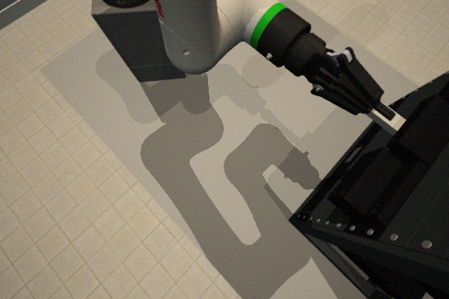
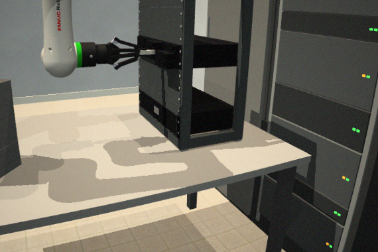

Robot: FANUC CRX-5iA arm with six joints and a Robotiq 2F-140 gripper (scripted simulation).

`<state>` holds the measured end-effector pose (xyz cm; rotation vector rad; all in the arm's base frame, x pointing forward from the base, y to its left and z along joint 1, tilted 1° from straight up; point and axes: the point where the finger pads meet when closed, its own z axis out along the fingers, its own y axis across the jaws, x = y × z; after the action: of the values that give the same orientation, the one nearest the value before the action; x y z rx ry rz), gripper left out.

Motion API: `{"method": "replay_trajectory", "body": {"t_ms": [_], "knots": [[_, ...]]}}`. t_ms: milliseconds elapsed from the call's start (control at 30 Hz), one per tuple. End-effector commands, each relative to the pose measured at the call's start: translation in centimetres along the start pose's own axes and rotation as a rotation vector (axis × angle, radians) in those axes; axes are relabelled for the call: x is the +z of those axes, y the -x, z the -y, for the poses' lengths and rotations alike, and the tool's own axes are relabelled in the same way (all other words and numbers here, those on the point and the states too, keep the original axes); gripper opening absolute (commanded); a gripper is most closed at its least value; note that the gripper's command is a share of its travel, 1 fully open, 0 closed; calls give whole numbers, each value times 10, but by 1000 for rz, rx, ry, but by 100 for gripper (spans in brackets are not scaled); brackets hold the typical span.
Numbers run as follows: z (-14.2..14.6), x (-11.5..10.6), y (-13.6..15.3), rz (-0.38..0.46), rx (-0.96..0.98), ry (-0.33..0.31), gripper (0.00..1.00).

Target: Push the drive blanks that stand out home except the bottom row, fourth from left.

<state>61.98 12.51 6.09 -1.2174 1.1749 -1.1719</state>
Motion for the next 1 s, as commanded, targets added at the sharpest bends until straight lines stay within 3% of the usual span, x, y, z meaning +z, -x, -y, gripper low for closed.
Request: {"method": "replay_trajectory", "body": {"t_ms": [0,967], "knots": [[0,3,0,0,0,0,0],[0,8,0,0,0,0,0]]}}
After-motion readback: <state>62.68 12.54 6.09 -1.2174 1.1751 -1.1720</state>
